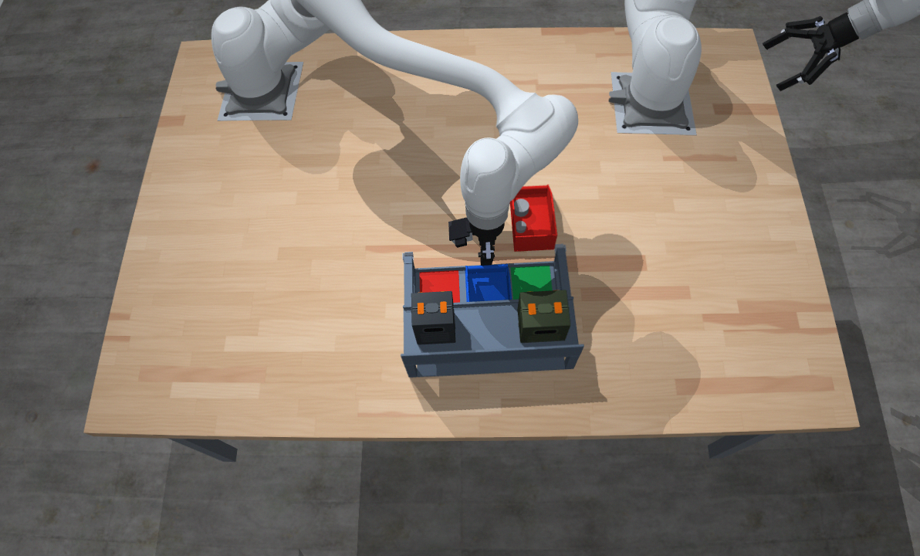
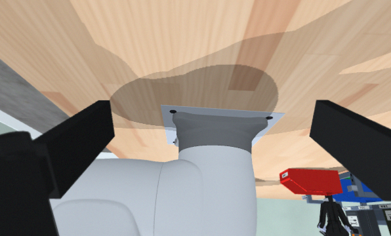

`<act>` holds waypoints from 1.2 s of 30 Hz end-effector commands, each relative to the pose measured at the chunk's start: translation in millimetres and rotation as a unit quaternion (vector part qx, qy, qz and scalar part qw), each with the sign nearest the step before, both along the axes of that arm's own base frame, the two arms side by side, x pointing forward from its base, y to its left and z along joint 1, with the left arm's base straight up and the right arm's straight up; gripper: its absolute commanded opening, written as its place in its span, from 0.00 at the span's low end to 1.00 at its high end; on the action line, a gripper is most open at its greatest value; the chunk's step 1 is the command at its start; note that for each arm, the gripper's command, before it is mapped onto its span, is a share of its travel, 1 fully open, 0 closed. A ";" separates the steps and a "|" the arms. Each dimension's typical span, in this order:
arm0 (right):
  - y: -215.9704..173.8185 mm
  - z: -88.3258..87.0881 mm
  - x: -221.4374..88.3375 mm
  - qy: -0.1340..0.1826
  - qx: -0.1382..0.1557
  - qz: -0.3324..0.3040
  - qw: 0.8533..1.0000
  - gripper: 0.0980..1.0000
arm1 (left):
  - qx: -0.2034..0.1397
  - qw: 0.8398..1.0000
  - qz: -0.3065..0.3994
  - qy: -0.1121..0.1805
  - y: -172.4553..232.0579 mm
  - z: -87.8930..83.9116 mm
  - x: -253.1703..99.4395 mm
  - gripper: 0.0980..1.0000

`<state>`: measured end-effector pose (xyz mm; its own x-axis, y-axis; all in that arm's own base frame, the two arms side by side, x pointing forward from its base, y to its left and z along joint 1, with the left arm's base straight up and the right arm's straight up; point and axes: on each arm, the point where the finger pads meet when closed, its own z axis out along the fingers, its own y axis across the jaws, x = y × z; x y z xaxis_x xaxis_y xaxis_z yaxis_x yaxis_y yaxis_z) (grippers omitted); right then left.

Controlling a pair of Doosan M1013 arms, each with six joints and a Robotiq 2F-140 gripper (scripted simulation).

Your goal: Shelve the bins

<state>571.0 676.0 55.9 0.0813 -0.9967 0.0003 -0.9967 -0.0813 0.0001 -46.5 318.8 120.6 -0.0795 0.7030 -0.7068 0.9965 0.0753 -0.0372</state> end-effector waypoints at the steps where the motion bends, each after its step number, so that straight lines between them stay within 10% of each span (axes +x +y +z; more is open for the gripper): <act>1: 0.4 1.3 0.3 0.000 0.001 0.000 1.000 0.00 | 0.000 1.000 0.000 0.000 0.3 0.3 -0.1 1.00; 36: -0.6 13.7 -12.1 0.000 0.001 0.000 1.000 0.00 | 0.000 1.000 0.000 0.000 0.3 0.3 -0.1 1.00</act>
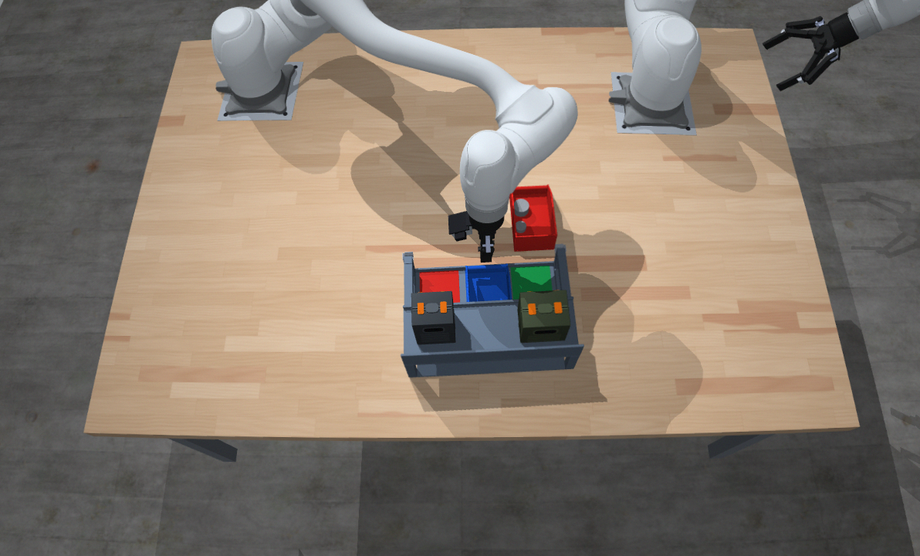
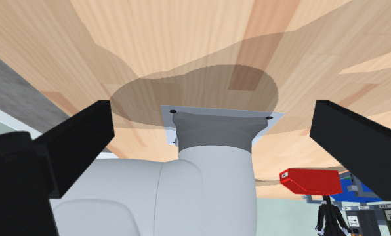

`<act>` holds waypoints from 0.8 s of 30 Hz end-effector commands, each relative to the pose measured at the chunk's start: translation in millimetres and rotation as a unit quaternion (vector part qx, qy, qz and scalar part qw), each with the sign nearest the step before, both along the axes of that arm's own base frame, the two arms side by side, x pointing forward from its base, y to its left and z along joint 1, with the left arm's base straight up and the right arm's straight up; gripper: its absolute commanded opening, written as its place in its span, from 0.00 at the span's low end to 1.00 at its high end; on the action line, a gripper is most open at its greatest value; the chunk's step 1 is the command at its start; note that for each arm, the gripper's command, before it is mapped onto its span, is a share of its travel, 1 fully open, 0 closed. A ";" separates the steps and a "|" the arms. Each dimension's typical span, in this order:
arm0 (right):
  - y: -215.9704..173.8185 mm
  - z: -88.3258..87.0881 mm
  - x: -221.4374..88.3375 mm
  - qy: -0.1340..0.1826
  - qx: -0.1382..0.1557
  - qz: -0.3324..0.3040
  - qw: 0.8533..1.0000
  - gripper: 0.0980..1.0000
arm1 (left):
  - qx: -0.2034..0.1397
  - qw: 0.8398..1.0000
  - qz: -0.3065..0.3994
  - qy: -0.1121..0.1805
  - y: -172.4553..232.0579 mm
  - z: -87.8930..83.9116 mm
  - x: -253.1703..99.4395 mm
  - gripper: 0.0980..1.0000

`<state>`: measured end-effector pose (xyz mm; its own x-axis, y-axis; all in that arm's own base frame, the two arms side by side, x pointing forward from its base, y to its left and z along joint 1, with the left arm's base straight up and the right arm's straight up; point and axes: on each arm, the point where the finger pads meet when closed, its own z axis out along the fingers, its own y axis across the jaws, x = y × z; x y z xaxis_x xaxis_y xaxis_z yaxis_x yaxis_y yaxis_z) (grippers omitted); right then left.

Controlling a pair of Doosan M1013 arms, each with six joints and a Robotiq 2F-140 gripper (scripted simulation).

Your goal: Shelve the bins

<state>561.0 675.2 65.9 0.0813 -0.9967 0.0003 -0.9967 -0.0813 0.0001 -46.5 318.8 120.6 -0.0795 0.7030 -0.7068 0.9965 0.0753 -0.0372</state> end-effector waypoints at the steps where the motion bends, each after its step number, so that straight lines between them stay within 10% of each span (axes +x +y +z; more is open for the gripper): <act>1: 0.1 4.9 -3.3 0.000 0.001 0.000 1.000 0.00 | 0.000 1.000 0.000 0.000 0.3 0.3 -0.1 1.00; 24: -0.4 20.5 -9.7 0.000 0.001 0.000 1.000 0.00 | 0.000 1.000 0.000 0.000 0.3 0.3 -0.1 1.00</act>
